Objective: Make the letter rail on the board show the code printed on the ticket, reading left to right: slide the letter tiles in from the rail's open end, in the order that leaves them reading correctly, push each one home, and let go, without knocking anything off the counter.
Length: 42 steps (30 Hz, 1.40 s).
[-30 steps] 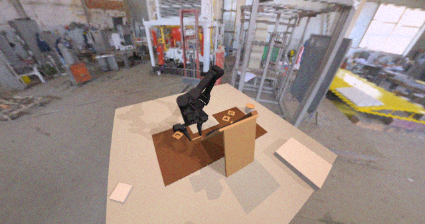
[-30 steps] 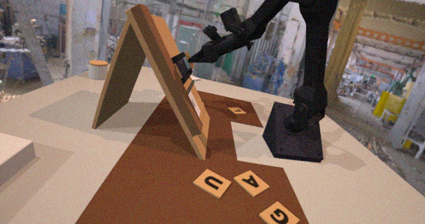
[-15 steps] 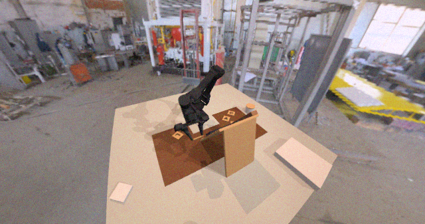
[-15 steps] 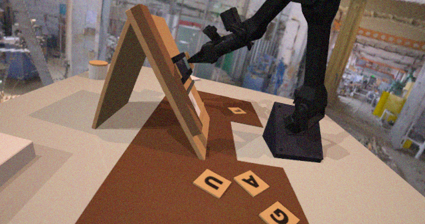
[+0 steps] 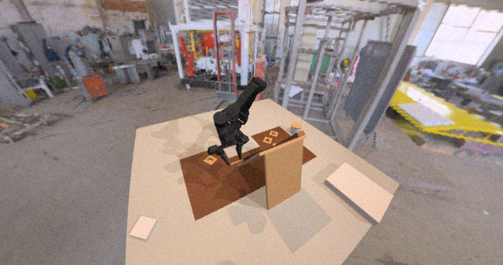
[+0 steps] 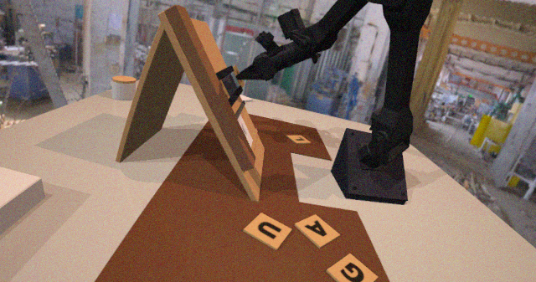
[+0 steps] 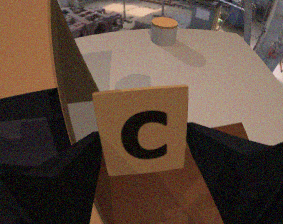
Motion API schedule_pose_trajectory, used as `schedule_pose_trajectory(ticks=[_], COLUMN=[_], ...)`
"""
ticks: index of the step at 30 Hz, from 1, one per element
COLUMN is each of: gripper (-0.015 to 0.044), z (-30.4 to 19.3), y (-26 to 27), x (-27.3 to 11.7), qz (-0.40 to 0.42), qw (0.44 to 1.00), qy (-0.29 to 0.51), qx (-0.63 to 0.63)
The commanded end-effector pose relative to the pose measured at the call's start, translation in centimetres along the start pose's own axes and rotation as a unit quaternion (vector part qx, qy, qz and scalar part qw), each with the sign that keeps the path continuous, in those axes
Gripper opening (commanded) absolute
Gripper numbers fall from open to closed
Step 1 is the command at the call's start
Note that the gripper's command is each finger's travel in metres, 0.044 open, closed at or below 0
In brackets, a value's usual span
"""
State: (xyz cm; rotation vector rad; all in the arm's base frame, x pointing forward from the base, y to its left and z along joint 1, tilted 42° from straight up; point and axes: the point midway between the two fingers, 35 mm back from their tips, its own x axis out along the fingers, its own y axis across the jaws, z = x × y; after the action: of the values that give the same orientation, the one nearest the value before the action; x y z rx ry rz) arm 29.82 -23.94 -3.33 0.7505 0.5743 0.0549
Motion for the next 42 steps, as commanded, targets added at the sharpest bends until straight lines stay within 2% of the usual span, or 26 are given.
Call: schedule_pose_trajectory(ticks=[1,42], gripper=[0.0,0.0], z=[0.0,0.0], y=[0.2,2.3], x=[0.0,0.0], qz=[-0.002,-0.001], qw=[1.0,1.0], qy=[0.0,0.0], qx=[0.001,0.002])
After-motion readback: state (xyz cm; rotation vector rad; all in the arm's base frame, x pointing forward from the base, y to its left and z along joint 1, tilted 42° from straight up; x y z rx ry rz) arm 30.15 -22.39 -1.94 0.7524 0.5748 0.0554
